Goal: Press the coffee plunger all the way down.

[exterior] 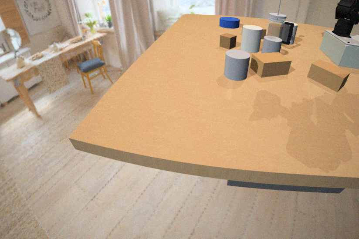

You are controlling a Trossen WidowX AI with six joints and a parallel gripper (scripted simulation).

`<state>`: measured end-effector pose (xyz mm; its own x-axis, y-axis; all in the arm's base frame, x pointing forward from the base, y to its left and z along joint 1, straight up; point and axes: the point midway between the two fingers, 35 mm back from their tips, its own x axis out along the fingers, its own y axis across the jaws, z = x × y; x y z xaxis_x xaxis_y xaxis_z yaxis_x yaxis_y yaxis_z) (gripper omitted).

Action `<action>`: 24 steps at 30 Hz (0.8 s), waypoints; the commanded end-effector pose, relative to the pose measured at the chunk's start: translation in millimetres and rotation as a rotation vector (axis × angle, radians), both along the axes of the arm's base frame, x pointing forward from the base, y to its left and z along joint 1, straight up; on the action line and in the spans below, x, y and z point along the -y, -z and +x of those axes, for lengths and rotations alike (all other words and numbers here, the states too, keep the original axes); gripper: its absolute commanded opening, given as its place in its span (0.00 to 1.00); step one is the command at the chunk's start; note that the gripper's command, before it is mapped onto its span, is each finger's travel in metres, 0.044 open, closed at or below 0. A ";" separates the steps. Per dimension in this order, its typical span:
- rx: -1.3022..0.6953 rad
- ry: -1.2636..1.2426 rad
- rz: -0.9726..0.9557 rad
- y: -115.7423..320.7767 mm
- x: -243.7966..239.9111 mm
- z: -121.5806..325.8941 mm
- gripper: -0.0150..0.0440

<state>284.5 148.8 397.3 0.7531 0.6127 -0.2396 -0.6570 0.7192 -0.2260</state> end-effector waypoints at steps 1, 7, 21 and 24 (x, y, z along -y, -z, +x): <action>-0.129 0.263 0.038 39.8 55.4 0.9 1.00; -0.285 0.641 0.101 100.3 130.4 -16.0 1.00; -0.332 0.785 0.129 176.4 155.8 -30.8 1.00; -0.332 0.782 0.129 182.0 154.9 -32.1 1.00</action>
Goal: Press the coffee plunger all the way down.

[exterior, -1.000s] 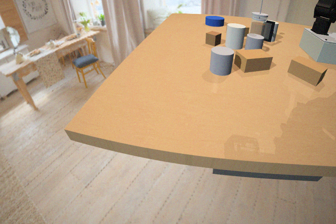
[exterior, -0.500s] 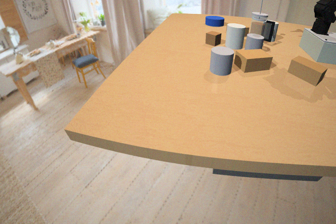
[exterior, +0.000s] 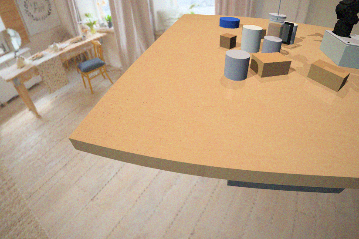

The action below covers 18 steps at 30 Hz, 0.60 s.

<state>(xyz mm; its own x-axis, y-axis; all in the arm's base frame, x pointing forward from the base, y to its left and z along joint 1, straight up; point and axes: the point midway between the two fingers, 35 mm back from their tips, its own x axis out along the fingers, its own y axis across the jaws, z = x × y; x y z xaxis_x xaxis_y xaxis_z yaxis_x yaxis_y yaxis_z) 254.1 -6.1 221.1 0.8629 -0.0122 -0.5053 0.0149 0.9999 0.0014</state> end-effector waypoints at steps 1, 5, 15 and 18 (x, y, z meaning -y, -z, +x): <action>0.021 0.005 0.003 5.3 -0.1 -1.9 1.00; 0.021 0.005 0.003 6.3 0.0 0.5 1.00; 0.021 0.005 0.004 13.7 0.1 14.5 1.00; 0.022 0.005 0.004 16.1 0.2 18.8 1.00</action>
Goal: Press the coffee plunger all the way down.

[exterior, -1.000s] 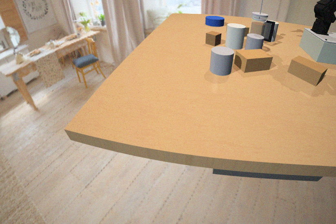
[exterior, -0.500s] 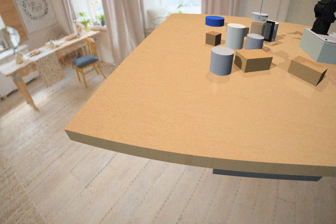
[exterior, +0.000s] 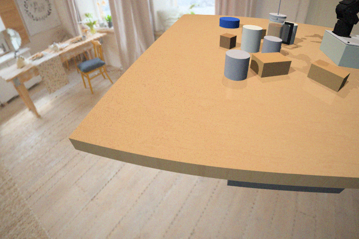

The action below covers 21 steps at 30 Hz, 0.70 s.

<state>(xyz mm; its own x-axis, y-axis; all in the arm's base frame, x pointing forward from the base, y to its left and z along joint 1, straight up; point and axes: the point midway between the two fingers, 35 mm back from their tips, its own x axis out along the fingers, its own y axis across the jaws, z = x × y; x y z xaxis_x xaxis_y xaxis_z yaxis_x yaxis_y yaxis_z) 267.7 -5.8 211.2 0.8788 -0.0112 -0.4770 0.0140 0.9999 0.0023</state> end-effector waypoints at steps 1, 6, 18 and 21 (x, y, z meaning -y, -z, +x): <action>-0.011 0.005 0.003 7.0 0.5 6.6 1.00; -0.010 0.005 0.003 11.2 0.6 13.5 1.00; -0.009 0.005 0.003 15.2 0.7 19.4 0.73; -0.009 0.005 0.003 15.2 0.7 19.4 0.60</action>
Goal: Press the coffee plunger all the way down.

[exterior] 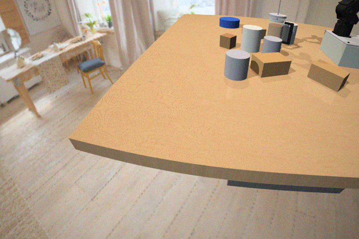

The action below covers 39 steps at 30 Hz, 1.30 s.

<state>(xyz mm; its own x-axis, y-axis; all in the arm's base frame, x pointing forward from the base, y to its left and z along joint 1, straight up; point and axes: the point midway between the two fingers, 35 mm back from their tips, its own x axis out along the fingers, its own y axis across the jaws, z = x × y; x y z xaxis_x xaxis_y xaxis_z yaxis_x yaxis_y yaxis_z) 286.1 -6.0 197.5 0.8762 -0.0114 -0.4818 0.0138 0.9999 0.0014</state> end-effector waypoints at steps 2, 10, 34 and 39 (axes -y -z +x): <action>-0.003 0.005 0.003 1.5 0.4 1.1 0.51; -0.003 0.005 0.003 1.5 0.4 1.1 0.47; -0.003 0.005 0.003 32.7 0.5 9.5 0.47; -0.003 0.005 0.003 40.8 0.5 11.4 0.47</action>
<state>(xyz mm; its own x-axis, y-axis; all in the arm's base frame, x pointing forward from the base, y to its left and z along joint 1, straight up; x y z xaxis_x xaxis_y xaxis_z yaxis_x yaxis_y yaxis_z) 299.8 -6.5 184.9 0.9072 -0.0140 -0.4204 0.0155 0.9999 0.0001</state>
